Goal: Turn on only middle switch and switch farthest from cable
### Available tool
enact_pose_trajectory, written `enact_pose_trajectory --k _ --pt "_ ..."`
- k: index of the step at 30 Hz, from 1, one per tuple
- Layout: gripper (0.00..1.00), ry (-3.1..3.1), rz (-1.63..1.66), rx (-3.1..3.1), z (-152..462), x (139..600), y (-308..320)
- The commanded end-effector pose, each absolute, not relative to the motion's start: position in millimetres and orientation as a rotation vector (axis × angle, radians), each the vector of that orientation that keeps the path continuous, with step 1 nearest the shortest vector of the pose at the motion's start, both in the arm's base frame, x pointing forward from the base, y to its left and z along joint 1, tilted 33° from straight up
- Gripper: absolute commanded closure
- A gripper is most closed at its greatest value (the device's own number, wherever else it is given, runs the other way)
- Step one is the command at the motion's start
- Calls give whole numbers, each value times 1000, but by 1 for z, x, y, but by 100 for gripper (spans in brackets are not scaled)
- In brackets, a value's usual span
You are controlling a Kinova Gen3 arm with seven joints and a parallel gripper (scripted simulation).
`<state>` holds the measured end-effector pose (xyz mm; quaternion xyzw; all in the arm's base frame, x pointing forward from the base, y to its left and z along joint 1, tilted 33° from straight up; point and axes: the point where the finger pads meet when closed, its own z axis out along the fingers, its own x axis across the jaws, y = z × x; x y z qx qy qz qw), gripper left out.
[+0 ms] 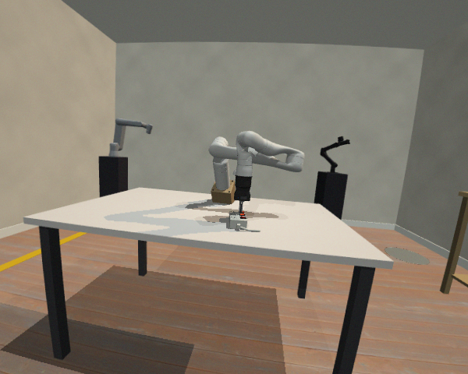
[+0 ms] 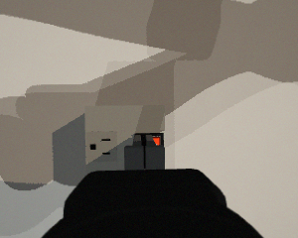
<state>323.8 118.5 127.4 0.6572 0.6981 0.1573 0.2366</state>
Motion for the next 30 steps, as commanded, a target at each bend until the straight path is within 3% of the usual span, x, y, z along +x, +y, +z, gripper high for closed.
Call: enact_pose_trajectory --k 1,30 --pt "100 1914 429 1802 126 324 118" --pt "100 1914 429 1802 160 303 122"
